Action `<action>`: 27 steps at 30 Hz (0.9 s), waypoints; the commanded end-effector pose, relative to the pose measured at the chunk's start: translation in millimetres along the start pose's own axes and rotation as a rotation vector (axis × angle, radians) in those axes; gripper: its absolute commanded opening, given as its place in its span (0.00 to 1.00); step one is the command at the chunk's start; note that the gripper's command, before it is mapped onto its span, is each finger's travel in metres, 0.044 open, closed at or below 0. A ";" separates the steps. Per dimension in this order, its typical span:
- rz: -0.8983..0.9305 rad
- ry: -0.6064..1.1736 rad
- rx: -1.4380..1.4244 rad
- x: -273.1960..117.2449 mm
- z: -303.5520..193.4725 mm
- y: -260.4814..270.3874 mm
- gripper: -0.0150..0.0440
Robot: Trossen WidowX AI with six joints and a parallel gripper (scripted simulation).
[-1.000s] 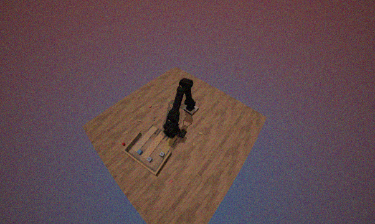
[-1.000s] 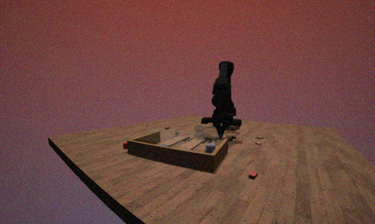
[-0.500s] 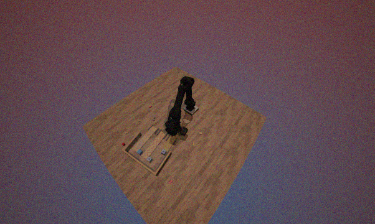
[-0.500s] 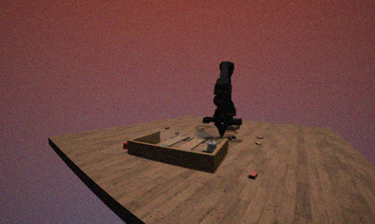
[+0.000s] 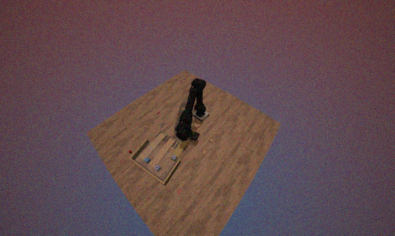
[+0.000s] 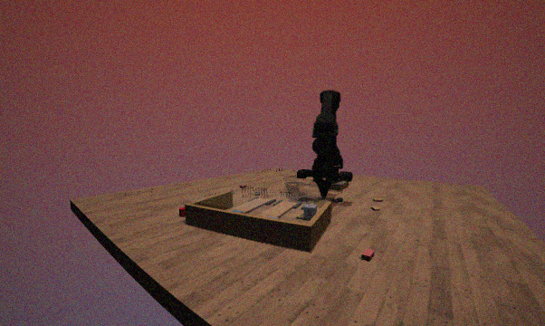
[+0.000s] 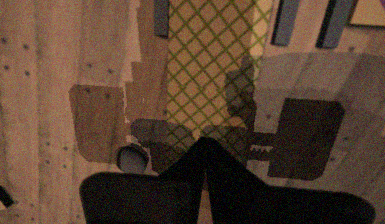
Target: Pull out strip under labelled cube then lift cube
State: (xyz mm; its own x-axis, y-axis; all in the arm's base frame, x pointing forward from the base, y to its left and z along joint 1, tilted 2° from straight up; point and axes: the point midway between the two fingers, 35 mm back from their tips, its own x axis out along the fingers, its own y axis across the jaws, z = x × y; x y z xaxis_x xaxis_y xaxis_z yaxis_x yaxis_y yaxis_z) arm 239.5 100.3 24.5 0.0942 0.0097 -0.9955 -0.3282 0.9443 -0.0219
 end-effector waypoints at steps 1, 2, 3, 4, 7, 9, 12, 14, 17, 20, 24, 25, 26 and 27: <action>0.000 0.036 0.000 6.5 -15.9 0.5 0.25; 0.000 0.036 0.000 6.4 -17.3 0.5 0.25; 0.000 0.036 0.000 6.4 -18.7 0.6 0.25; 0.000 0.037 0.000 6.4 -20.1 0.6 0.25; 0.000 0.037 0.000 6.3 -24.2 0.7 0.25; 0.000 0.037 0.000 6.2 -26.9 0.8 0.25; 0.000 0.038 0.000 6.1 -30.9 0.9 0.25; 0.000 0.038 0.000 6.0 -33.6 0.9 0.25; 0.000 0.038 0.000 5.9 -37.5 1.0 0.25; 0.000 0.038 0.000 5.8 -41.4 1.1 0.25; 0.000 0.039 0.000 5.6 -46.3 1.2 0.25; 0.000 0.039 0.000 5.6 -47.8 1.2 0.25; 0.000 0.039 0.000 5.5 -49.1 1.3 0.25; 0.000 0.039 0.000 5.5 -50.5 1.3 0.25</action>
State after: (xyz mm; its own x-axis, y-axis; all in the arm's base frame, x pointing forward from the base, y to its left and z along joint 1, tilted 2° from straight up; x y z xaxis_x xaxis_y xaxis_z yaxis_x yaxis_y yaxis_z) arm 206.2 90.1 22.2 0.0954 0.0119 -0.9954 -0.3281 0.9444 -0.0201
